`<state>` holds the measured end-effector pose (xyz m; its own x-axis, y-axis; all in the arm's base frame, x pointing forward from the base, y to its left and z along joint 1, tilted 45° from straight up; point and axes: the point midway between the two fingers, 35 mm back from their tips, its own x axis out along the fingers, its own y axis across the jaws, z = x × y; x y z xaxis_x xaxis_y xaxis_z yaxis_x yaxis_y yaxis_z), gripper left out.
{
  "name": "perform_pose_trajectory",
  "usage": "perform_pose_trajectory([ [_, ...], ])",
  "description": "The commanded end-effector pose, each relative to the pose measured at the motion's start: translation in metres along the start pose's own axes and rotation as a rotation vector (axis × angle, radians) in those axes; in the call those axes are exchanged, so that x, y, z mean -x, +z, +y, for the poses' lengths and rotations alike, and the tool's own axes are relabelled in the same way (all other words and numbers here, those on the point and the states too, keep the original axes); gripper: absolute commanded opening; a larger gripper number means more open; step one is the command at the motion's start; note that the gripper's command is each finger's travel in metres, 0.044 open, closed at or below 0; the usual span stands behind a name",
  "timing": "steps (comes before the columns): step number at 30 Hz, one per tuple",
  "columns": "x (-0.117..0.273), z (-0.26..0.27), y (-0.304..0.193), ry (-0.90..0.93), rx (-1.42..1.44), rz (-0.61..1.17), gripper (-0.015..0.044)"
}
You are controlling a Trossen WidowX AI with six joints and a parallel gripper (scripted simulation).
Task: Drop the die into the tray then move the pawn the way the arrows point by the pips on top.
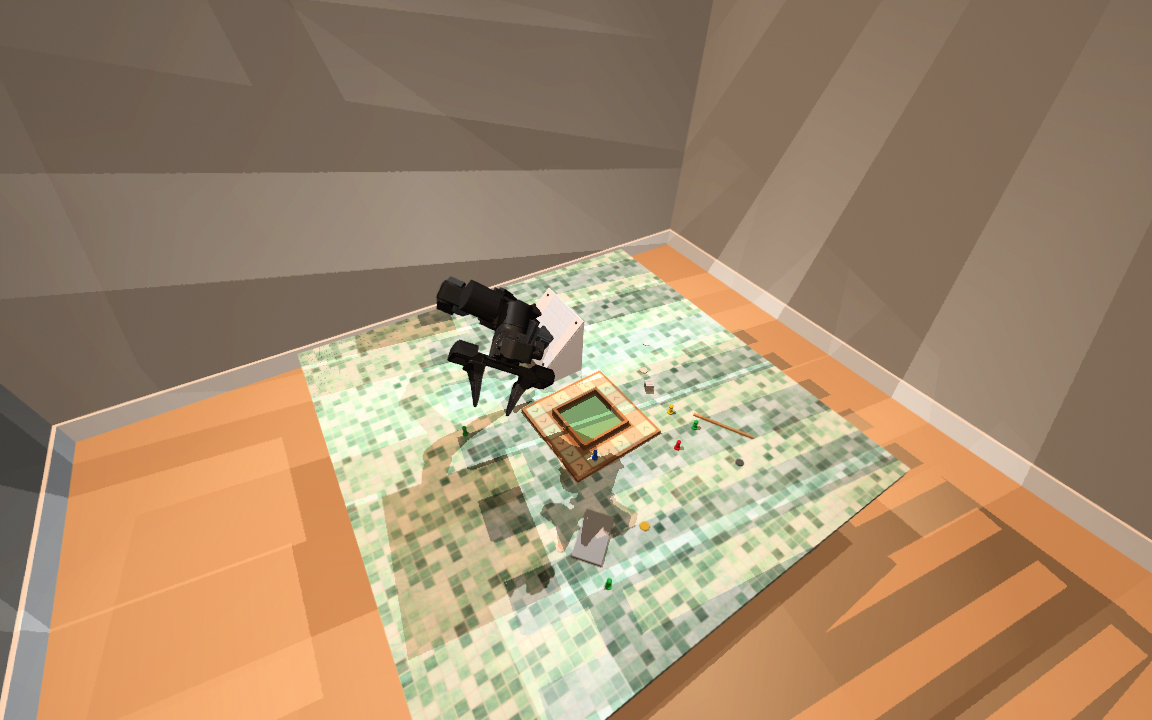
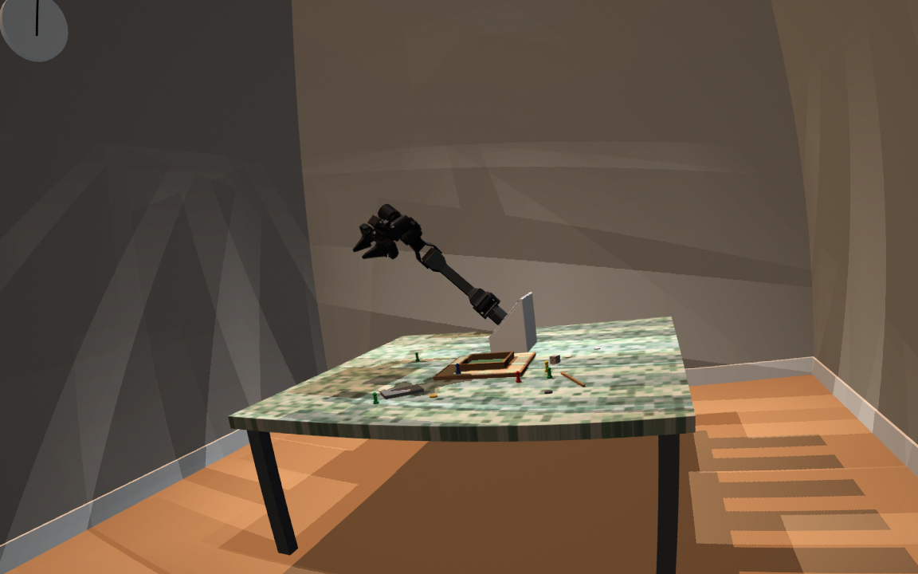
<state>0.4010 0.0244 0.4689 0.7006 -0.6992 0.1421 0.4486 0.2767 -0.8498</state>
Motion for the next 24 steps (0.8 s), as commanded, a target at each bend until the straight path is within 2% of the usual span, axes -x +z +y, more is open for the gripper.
perform_pose_trajectory([
  [1, 0.006, 0.059, 0.018, 0.1, -0.035, -0.056, 0.0275],
  [12, 0.049, 0.236, 0.028, 0.441, -0.159, -0.061, 0.0275],
  [24, 0.128, 0.398, -0.029, 0.748, -0.25, 0.182, 0.0275],
])
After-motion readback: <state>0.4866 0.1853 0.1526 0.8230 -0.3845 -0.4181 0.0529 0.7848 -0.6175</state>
